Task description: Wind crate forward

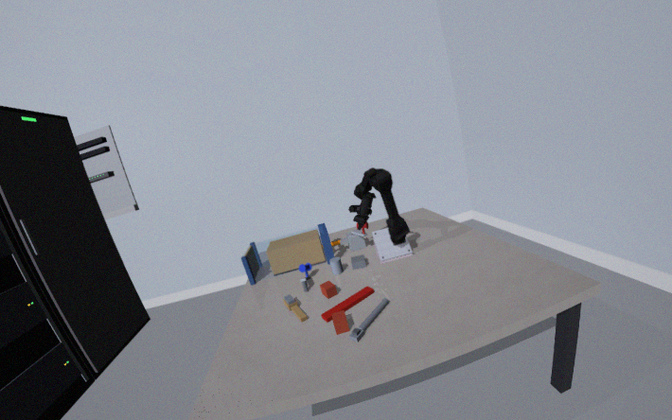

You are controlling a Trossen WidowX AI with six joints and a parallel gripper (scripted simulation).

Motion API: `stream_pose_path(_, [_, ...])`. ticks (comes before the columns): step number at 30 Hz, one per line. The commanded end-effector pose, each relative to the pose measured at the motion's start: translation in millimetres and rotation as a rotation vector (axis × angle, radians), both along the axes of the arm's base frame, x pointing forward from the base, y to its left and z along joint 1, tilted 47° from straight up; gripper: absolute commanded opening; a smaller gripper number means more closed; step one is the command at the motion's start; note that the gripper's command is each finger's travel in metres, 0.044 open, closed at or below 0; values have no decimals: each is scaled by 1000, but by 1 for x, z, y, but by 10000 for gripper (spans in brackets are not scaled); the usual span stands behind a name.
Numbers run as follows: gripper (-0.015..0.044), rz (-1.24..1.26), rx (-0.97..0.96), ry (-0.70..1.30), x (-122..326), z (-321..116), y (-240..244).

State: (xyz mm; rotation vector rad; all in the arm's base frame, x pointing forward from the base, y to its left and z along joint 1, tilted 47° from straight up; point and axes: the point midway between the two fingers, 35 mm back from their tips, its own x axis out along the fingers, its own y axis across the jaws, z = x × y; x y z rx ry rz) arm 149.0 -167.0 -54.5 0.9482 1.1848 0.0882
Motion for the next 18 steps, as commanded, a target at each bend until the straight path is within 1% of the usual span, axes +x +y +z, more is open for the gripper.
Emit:
stream_pose_path(1, [0, -3, 0, 31, -12, -5, -3])
stream_pose_path(18, [0, -3, -1, 32, -29, -16, -13])
